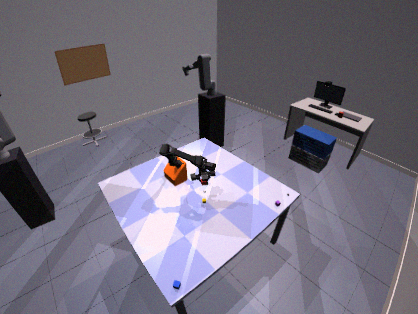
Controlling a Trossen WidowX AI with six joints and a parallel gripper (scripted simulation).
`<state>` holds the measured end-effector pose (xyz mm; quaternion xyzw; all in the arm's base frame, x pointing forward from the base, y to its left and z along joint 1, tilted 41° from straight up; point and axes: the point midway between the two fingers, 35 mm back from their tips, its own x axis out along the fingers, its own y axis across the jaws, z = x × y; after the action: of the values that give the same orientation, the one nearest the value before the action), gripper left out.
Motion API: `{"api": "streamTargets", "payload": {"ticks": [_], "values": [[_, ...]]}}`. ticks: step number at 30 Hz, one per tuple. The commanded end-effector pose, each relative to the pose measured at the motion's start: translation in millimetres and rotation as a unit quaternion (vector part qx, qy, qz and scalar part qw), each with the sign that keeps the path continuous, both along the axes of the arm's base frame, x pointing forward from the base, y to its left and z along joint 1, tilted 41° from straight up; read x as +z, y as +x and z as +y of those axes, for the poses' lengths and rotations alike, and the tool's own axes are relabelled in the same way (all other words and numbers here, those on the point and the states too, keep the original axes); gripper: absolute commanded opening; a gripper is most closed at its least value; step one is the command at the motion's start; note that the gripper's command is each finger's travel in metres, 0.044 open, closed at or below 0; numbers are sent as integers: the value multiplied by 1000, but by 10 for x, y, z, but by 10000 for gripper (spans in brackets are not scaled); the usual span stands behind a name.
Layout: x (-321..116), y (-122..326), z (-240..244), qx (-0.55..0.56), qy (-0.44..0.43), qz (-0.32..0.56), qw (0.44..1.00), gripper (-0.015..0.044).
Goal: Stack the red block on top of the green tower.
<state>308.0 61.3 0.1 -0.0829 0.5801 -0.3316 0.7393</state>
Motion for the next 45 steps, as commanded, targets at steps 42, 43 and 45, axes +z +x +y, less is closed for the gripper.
{"api": "streamTargets", "payload": {"ticks": [42,43,45], "values": [[-1180,-1074,339,-10,-32,6,999,0],[-1178,-1074,341,-10,-32,6,999,0],[-1177,-1074,341,-10,-32,6,999,0]]}}
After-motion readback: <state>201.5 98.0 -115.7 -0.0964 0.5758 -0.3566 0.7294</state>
